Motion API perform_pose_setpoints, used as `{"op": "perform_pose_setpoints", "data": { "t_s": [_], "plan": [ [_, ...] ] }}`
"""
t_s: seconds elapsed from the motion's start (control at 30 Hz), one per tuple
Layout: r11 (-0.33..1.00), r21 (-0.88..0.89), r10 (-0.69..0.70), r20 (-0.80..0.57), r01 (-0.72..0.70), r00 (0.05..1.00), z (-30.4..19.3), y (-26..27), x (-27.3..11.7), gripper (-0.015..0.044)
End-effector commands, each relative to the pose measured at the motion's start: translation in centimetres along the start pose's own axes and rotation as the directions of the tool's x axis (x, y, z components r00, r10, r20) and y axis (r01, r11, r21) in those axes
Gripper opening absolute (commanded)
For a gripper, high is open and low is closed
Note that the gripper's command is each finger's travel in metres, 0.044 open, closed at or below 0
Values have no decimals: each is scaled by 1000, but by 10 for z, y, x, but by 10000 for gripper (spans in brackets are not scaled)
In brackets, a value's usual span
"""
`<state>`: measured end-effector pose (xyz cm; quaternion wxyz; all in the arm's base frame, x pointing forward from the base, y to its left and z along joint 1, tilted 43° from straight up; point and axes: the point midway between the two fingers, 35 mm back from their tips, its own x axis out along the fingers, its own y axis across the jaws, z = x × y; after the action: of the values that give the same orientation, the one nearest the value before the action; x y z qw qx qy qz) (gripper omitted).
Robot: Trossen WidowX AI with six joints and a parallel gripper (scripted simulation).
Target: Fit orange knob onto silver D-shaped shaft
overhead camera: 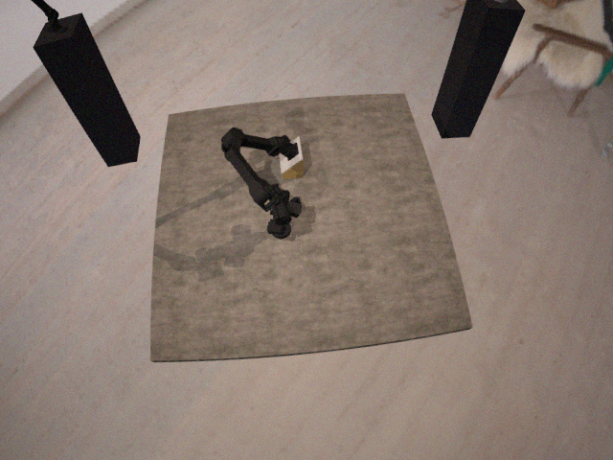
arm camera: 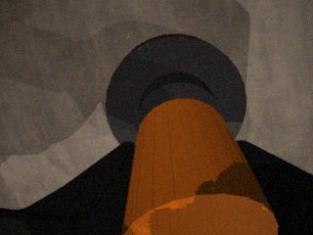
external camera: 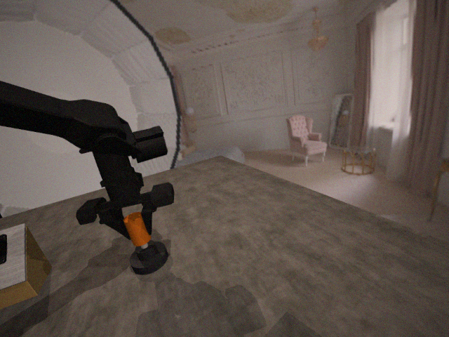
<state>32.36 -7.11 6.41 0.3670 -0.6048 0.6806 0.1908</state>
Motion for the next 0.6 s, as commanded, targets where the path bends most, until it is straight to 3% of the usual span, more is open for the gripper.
{"op": "perform_pose_setpoints", "data": {
  "t_s": [0.0, 0.57],
  "plan": [
    [1000, -1, -2, -4, 2, 1000, -1, 0, 1, 0],
    [999, -49, -2, -4, 2, 1000, -2, -1, -4, 0]
  ]
}}
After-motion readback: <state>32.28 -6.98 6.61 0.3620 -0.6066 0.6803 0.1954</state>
